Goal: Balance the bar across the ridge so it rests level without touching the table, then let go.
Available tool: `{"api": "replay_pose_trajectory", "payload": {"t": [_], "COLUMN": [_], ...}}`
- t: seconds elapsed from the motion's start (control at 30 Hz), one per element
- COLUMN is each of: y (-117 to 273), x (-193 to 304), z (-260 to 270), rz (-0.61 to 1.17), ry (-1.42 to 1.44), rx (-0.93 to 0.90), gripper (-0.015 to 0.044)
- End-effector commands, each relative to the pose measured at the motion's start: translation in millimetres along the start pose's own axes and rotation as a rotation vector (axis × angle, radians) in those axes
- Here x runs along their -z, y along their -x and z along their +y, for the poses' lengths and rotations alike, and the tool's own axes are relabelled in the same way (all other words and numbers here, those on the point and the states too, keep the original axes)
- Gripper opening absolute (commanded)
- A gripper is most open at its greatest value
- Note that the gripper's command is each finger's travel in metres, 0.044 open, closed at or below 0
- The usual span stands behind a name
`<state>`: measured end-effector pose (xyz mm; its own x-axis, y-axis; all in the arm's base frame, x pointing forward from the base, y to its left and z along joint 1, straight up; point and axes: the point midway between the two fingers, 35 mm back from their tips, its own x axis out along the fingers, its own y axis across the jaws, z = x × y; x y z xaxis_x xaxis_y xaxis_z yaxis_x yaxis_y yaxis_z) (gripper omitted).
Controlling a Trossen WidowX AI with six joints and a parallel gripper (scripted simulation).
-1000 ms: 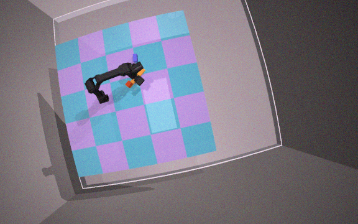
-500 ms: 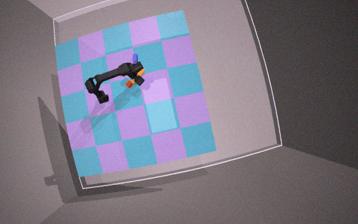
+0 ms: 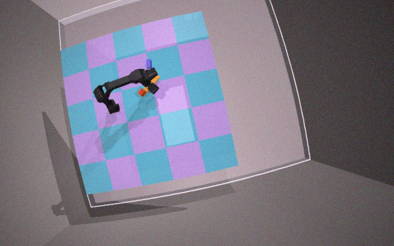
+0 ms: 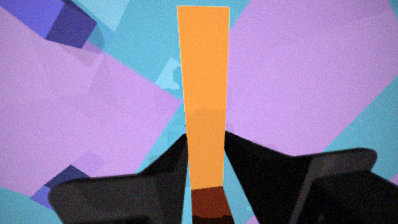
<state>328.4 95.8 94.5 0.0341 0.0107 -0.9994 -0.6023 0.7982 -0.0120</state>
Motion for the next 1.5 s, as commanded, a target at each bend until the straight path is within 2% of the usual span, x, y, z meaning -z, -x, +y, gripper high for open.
{"api": "replay_pose_trajectory", "payload": {"t": [0.0,0.4,0.6,0.63,1.47], "y": [0.1,0.1,0.1,0.1,0.1], "x": [0.0,0.0,0.0,0.0,0.0], "z": [0.0,0.0,0.0,0.0,0.0], "rz": [0.000,0.000,0.000,0.000,0.000], "ry": [0.000,0.000,0.000,0.000,0.000], "rx": [0.000,0.000,0.000,0.000,0.000], "gripper": [0.0000,0.0000,0.0157,0.0167,0.0170]}}
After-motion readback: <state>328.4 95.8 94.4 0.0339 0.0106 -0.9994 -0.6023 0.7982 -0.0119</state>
